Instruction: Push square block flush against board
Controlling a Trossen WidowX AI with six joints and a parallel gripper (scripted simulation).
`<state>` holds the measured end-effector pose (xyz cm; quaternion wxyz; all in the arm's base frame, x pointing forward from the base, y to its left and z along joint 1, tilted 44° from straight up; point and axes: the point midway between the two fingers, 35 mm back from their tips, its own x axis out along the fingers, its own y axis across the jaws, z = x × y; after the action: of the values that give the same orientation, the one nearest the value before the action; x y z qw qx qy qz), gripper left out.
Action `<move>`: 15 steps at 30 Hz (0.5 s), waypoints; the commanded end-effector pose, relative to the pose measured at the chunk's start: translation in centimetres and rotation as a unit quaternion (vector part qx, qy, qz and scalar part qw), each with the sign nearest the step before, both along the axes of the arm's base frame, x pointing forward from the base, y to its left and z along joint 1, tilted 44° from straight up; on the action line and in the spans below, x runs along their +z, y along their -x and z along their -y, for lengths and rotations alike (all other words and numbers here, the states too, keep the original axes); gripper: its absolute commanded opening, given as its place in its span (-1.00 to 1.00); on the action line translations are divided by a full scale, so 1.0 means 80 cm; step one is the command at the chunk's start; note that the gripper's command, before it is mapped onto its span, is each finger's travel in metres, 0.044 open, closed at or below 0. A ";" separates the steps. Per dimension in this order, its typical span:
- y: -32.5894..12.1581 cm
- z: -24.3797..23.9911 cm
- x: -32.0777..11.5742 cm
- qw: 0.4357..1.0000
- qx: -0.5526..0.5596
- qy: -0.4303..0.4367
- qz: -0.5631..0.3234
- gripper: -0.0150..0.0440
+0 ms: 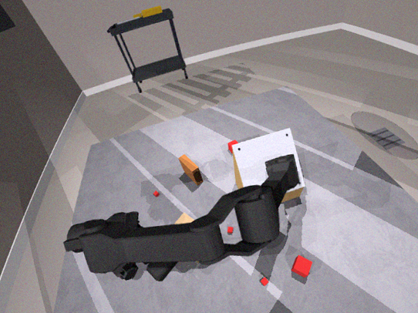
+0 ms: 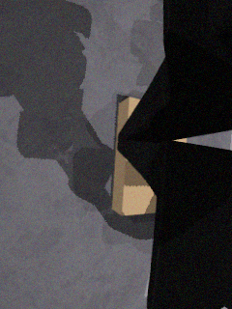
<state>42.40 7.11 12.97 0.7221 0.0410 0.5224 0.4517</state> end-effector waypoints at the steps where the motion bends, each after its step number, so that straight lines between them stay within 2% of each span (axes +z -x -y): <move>1: 0.000 0.000 0.000 1.000 0.002 0.000 0.001 -0.49; 11: 0.000 0.003 -0.002 1.000 0.001 0.001 0.001 -0.49; 15: 0.003 0.063 -0.051 1.000 -0.016 0.016 -0.009 -0.49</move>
<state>42.53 5.78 12.04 0.7256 0.0319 0.5184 0.4514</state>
